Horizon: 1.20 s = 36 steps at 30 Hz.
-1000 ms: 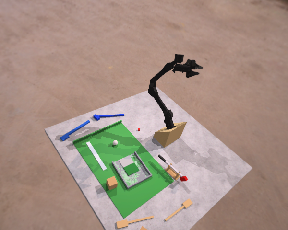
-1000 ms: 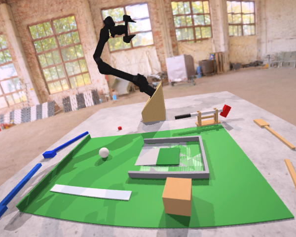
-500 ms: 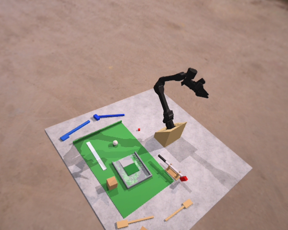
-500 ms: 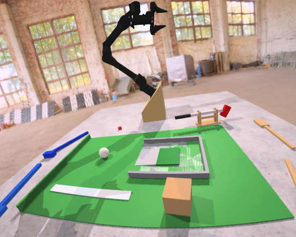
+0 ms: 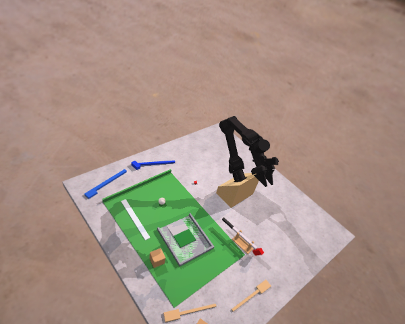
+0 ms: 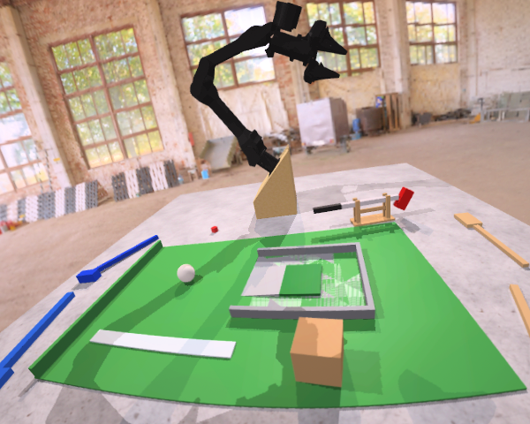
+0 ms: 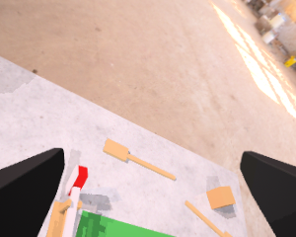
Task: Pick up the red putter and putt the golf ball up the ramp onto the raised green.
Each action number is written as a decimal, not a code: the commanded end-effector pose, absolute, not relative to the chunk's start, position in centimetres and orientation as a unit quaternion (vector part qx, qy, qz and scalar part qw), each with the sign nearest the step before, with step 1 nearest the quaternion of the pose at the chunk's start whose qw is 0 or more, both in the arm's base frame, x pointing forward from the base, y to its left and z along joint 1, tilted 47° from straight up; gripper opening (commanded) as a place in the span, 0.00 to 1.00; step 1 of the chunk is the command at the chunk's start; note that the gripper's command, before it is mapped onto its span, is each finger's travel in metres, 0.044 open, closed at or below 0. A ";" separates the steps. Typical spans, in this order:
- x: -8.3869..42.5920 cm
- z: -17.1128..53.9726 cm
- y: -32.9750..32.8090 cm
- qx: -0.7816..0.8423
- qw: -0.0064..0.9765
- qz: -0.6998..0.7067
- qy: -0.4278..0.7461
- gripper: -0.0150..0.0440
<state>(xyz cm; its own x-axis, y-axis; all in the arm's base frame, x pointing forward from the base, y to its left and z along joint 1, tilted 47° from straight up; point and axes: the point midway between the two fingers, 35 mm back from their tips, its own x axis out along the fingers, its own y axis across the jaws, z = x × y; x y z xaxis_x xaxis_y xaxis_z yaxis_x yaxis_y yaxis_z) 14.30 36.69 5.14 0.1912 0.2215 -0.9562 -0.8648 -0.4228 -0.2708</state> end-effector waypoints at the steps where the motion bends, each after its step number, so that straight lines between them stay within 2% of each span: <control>1: 18.0 1.3 33.0 -0.633 0.457 0.536 0.321 1.00; 9: 23.6 -6.2 22.5 -0.649 0.414 0.446 0.456 1.00; 14: 24.2 -10.0 14.6 -0.633 0.376 0.397 0.548 1.00; 19: 23.6 -12.0 9.4 -0.626 0.335 0.374 0.597 1.00; 36: 23.0 -13.7 5.7 -0.626 0.324 0.370 0.606 1.00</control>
